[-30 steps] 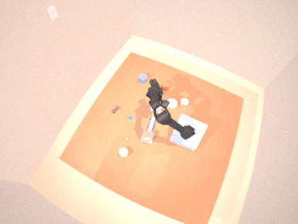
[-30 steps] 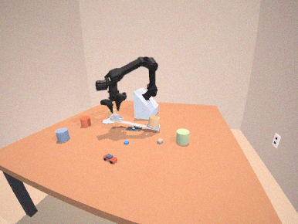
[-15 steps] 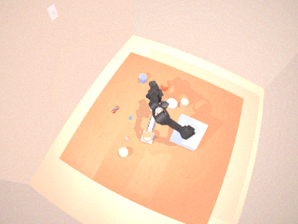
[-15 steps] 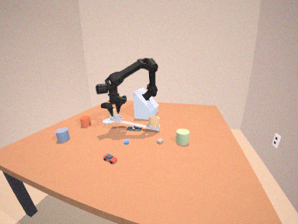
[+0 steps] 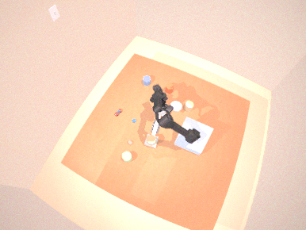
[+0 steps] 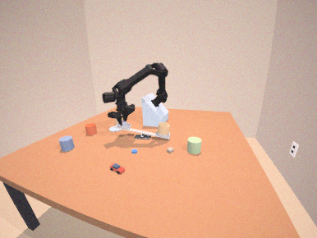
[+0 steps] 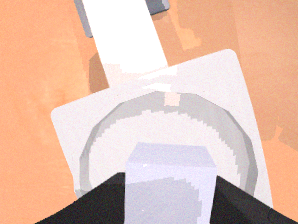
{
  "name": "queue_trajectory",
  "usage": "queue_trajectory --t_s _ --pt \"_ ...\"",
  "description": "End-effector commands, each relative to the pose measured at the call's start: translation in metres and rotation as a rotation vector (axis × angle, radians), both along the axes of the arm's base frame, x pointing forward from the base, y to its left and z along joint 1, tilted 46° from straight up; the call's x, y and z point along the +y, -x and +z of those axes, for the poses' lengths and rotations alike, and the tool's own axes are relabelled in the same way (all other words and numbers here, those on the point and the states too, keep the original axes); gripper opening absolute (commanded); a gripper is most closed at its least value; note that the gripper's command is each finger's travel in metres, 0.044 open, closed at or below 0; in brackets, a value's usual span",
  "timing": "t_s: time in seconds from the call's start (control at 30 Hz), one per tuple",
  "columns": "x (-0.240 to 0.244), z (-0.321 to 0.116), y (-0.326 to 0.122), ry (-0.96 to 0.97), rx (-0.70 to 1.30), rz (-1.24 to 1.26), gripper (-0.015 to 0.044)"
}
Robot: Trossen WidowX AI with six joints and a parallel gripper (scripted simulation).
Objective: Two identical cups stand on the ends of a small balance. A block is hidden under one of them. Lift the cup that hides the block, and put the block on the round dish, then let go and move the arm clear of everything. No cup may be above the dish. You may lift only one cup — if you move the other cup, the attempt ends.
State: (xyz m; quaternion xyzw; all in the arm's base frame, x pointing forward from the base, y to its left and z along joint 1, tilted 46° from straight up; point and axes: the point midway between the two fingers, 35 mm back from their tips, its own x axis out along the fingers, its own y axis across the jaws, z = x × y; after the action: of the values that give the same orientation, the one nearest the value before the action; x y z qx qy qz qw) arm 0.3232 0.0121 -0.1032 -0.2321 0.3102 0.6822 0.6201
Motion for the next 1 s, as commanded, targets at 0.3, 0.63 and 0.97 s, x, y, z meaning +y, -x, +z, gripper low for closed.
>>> queue_trajectory --t_s 0.3,0.63,0.97 --pt "-0.005 0.005 -0.002 0.001 0.029 -0.046 0.0" --pt "-0.051 0.048 -0.011 0.004 0.014 -0.025 0.0" --pt "-0.069 0.062 -0.01 0.002 0.005 -0.008 0.0"
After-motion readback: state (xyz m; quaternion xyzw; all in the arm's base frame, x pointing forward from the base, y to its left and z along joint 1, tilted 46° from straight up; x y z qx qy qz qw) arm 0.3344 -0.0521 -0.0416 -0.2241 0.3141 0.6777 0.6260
